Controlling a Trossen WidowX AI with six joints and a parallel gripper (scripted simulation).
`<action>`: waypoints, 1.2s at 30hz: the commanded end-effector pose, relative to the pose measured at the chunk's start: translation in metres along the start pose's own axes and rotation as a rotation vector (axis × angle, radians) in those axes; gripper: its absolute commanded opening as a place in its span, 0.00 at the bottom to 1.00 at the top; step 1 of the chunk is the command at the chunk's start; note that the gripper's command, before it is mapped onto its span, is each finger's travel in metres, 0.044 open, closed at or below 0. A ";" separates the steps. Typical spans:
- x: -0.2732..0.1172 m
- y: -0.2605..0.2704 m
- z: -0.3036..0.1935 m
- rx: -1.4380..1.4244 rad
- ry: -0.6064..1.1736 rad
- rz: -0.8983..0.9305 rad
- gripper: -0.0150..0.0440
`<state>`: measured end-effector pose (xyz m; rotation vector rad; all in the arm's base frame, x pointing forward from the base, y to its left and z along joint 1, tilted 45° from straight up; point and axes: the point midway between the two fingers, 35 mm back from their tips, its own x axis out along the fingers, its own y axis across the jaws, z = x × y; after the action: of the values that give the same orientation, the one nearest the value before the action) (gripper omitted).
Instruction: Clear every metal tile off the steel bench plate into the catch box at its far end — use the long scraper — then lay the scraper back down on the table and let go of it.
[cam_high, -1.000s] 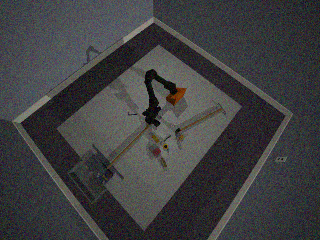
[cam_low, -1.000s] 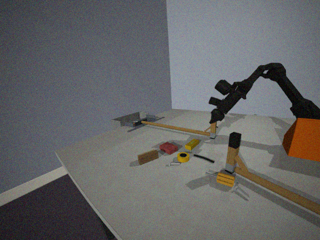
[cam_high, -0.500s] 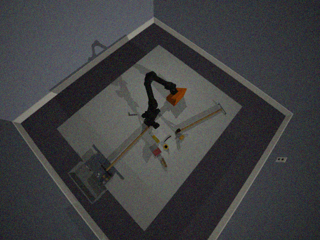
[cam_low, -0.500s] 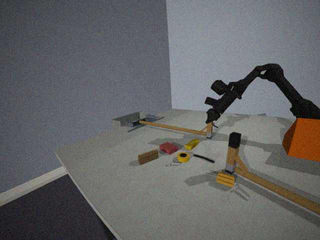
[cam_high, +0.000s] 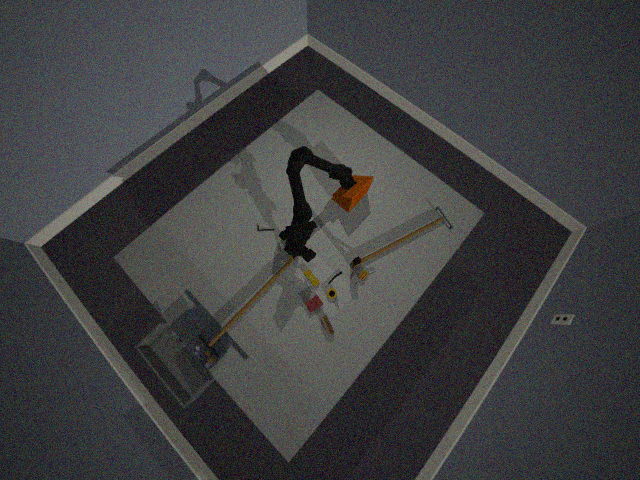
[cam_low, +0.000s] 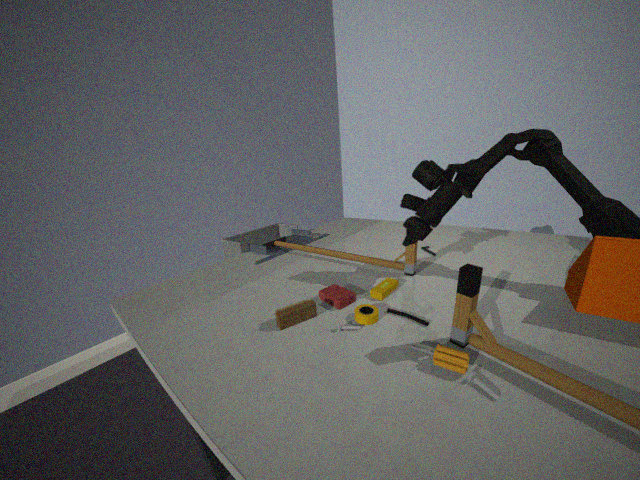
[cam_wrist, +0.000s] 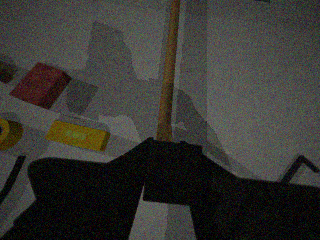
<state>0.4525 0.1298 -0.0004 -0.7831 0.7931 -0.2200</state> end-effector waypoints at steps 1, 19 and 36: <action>0.002 0.000 0.010 0.003 -0.012 0.005 0.25; 0.018 0.000 0.033 0.004 -0.013 0.004 0.25; 0.033 -0.002 0.052 0.004 -0.015 0.003 0.25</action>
<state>0.5057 0.1386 0.0020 -0.7831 0.7912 -0.2200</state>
